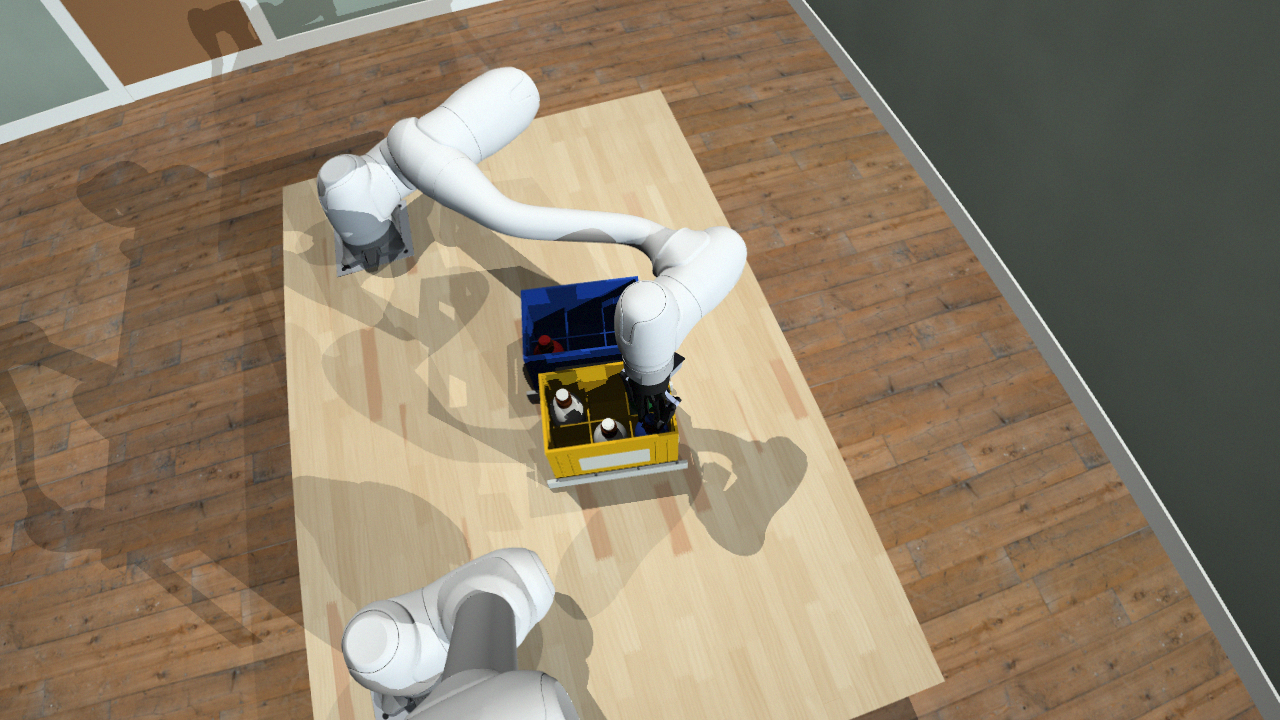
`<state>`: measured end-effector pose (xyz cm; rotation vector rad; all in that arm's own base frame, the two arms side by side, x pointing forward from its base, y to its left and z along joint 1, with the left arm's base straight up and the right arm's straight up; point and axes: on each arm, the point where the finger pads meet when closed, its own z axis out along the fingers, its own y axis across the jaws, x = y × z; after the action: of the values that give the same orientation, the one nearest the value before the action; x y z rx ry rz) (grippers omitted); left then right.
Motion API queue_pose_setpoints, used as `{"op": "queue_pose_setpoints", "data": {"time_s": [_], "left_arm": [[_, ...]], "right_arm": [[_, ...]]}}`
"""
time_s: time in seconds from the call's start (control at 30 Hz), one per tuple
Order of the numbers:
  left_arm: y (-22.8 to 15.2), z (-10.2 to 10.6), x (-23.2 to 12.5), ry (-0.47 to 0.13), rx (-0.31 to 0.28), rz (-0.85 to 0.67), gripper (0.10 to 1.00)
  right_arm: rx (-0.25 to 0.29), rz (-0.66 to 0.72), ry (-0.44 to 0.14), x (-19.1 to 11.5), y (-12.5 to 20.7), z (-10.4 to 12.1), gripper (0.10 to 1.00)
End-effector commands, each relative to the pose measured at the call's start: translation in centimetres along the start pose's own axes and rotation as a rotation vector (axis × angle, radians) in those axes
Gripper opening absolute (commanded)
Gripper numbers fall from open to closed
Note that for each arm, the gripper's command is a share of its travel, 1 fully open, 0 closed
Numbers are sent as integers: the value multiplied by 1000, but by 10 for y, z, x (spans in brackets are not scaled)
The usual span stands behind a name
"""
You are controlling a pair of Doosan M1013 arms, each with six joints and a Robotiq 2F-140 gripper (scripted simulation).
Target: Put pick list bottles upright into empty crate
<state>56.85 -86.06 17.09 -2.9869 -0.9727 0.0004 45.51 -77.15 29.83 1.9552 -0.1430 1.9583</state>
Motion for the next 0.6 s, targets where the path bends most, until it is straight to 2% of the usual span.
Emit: {"op": "queue_pose_setpoints", "data": {"time_s": [0.0, 0.57], "left_arm": [[0, -2, 0, 0, -2, 0, 99], [0, -2, 0, 0, -2, 0, 99]], "right_arm": [[0, -2, 1, 1, 0, 0, 1000], [0, -2, 1, 1, 0, 0, 1000]]}}
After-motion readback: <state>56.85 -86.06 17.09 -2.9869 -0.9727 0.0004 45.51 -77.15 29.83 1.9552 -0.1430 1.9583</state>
